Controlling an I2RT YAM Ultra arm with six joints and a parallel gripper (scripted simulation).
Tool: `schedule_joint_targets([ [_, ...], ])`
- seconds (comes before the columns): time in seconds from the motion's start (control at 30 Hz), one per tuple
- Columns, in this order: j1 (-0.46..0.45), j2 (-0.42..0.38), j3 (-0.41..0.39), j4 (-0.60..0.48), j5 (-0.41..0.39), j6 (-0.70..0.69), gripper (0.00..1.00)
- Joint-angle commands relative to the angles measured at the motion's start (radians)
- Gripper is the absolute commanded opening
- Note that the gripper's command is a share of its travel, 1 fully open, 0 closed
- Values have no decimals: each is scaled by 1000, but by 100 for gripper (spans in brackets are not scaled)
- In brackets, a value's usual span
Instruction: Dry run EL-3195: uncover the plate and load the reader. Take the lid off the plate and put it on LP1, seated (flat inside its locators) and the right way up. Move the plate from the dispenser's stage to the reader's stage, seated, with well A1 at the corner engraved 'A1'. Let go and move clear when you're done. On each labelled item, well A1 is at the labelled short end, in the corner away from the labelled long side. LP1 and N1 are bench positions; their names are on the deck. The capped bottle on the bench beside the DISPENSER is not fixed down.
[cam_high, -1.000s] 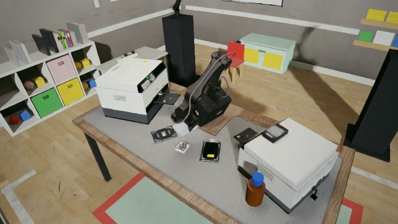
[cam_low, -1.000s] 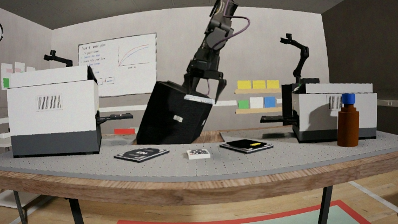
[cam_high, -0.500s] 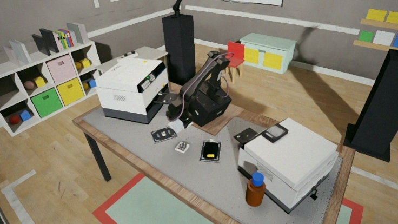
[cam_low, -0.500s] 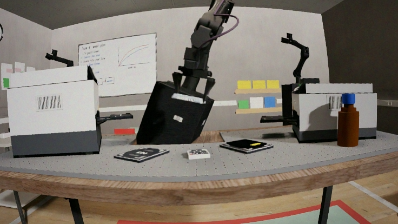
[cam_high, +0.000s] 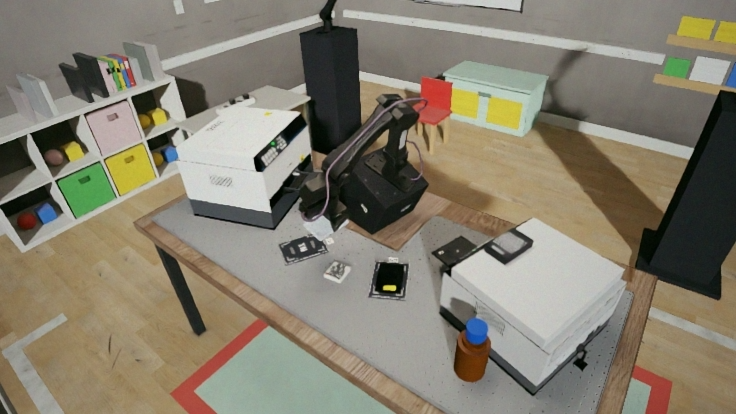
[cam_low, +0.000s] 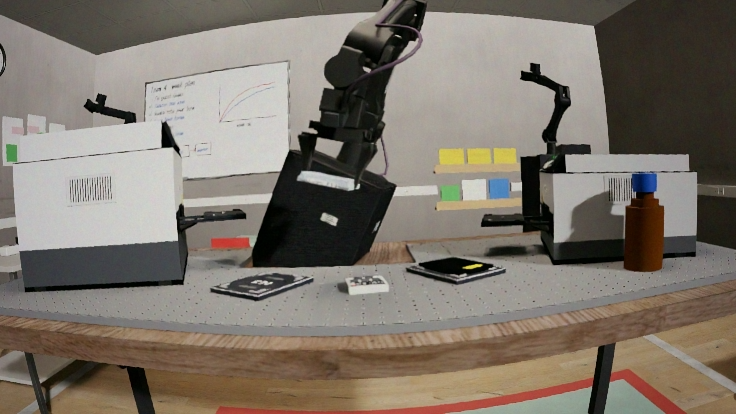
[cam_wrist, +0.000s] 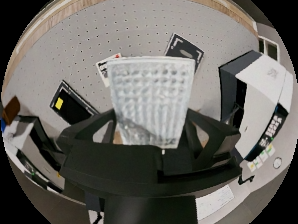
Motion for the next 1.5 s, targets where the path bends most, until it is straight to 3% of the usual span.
schedule_joint_targets([
  [0.0, -37, -7, 30, -5, 6, -47, 86],
  [1.47, -336, 118, 80, -46, 12, -478, 86],
])
